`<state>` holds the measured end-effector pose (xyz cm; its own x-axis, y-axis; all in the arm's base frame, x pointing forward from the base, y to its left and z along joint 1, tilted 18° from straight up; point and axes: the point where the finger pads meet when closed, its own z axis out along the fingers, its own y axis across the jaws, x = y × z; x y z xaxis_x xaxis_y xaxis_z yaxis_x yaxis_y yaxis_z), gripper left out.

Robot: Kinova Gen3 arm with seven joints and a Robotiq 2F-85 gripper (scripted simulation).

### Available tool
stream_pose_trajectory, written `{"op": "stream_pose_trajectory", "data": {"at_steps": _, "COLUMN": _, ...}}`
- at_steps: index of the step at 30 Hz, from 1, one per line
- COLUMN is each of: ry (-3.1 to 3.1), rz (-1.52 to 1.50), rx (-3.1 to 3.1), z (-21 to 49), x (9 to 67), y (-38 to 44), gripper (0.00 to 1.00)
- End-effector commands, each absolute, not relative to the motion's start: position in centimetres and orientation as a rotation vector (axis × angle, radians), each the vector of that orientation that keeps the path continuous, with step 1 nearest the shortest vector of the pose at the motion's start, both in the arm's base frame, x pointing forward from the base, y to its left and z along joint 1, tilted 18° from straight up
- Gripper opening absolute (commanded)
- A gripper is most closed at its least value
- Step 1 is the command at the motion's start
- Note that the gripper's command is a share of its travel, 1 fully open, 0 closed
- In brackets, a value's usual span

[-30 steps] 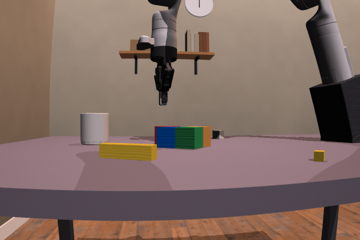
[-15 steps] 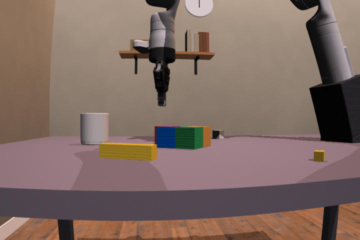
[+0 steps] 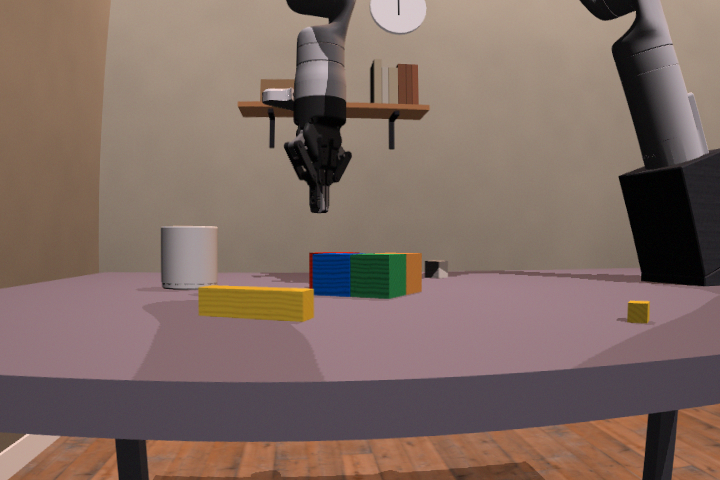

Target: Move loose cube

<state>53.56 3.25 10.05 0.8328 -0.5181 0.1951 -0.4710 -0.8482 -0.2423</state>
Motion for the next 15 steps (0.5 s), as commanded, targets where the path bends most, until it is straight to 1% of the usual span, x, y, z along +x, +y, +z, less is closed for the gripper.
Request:
{"op": "stream_pose_trajectory", "data": {"at_steps": 1, "ry": 0.963, "rz": -0.343, "rx": -2.764, "z": 10.16, "x": 53.72, "y": 2.97, "gripper": 0.1}}
{"op": "stream_pose_trajectory", "data": {"at_steps": 9, "ry": 1.34, "rz": -0.297, "rx": -2.571, "z": 10.32, "x": 54.17, "y": 2.79, "gripper": 0.1}}
{"op": "stream_pose_trajectory", "data": {"at_steps": 15, "ry": 1.506, "rz": -0.274, "rx": -2.463, "z": 10.41, "x": 54.38, "y": 2.73, "gripper": 0.1}}
